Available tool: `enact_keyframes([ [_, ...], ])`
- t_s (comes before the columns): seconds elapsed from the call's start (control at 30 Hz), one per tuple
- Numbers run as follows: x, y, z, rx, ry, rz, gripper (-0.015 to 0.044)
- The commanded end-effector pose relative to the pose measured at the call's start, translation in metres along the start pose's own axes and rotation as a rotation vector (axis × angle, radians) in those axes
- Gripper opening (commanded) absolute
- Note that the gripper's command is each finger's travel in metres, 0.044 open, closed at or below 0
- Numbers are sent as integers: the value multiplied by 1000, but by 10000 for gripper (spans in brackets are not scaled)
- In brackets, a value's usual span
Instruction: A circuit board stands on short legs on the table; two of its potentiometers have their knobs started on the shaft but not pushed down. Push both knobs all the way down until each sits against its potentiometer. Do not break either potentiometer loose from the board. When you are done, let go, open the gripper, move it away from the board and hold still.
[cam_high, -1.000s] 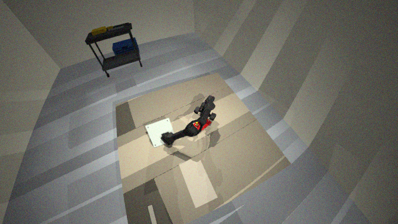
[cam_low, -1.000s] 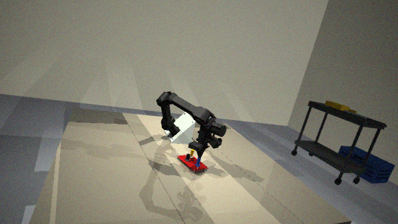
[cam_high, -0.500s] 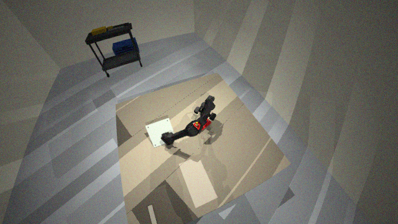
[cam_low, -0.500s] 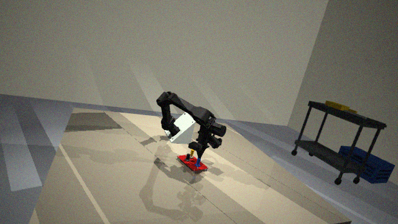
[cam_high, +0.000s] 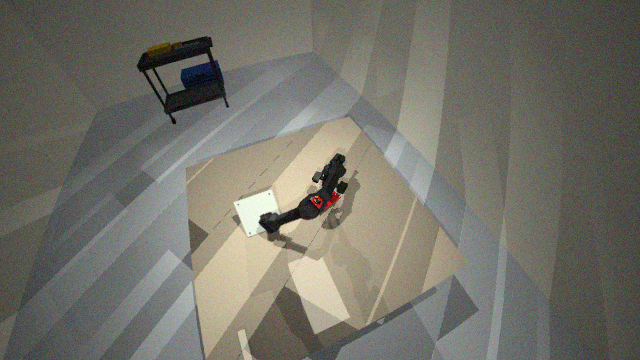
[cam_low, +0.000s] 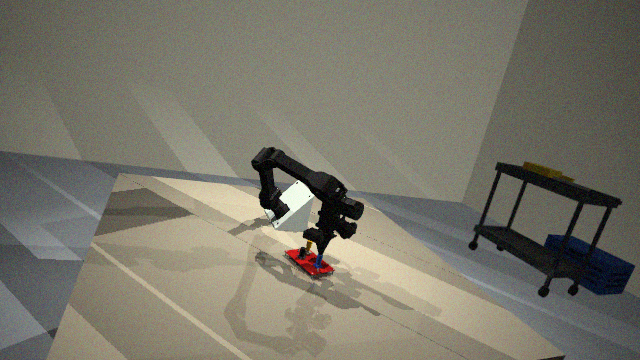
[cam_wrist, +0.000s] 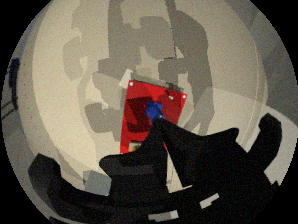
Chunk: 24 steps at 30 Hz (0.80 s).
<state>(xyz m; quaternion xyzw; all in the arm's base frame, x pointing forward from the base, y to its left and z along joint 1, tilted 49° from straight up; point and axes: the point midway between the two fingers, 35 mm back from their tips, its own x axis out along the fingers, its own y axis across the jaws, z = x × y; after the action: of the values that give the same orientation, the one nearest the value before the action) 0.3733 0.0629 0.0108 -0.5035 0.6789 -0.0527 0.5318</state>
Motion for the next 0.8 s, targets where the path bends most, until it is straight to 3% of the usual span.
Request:
enact_keyframes([
  [0.0,20,-5,0,21,33,5,0],
  [0.77,-16,-5,1,21,32,7,0],
])
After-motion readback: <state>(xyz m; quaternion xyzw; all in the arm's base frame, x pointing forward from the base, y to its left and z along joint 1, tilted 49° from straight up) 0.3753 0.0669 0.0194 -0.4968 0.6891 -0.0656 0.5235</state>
